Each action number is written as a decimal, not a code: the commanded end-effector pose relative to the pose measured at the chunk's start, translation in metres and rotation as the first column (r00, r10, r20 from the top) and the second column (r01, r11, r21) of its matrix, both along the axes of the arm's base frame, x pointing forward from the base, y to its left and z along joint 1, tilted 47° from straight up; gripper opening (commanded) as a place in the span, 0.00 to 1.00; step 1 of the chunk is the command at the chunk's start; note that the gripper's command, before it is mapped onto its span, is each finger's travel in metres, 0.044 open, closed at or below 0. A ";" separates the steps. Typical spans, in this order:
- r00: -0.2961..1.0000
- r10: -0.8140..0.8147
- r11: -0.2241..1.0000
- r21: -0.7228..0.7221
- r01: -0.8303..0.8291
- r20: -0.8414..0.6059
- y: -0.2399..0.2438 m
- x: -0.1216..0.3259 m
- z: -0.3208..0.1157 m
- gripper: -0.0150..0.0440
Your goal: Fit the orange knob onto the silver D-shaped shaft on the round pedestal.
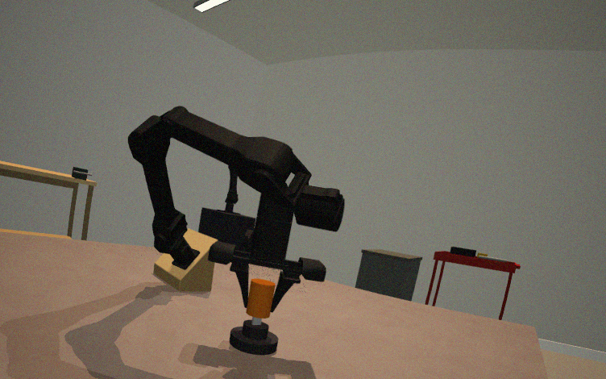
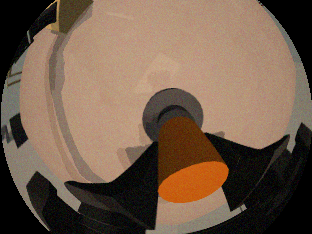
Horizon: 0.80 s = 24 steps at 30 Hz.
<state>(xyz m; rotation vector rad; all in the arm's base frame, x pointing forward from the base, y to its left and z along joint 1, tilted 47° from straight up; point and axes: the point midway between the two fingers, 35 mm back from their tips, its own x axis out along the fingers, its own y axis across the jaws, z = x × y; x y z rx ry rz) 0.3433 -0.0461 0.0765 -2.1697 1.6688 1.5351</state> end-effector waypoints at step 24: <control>1.000 0.005 1.000 0.002 -0.005 0.001 0.001 0.002 0.002 0.25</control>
